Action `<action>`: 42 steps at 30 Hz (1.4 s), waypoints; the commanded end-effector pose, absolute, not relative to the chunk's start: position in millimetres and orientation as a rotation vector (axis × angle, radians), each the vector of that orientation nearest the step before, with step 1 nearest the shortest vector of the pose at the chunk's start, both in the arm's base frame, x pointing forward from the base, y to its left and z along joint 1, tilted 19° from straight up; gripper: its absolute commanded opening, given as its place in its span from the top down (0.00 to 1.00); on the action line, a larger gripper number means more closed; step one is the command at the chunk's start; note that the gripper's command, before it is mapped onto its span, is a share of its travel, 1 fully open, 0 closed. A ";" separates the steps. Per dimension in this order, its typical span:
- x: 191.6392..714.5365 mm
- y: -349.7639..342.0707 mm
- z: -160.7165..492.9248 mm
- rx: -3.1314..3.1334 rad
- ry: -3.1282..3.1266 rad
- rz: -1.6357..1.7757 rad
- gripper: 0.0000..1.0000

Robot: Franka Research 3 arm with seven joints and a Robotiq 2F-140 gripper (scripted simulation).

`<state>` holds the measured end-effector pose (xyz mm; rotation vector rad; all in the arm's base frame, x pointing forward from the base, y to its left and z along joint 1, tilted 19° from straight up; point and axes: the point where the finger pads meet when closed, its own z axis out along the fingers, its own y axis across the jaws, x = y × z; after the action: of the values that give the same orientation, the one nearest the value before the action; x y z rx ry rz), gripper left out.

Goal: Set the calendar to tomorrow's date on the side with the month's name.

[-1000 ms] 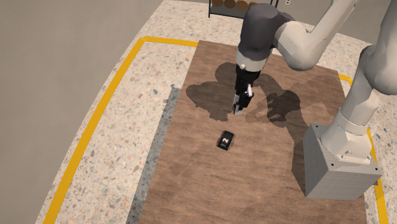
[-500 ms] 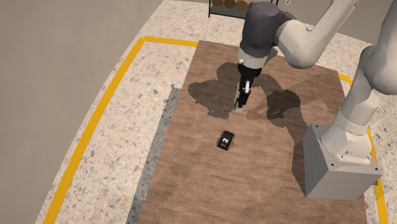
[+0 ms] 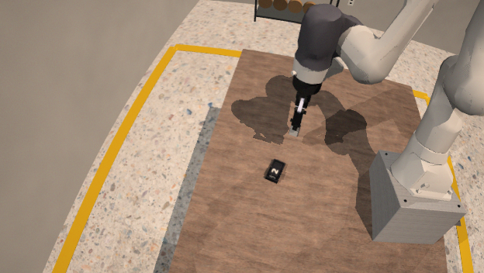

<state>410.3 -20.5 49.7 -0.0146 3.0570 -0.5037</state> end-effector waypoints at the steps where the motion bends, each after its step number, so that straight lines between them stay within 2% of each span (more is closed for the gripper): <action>1: 418.6 -18.1 55.2 0.090 3.017 -0.502 0.84; 13: 419.2 -20.6 47.9 0.090 3.017 -0.503 0.84; 33: 424.6 -44.9 -24.3 0.090 3.017 -0.503 0.84; 42: 425.5 -48.9 -36.2 0.090 3.017 -0.503 0.84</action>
<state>421.1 -51.0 -35.2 0.0187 3.0466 -0.5095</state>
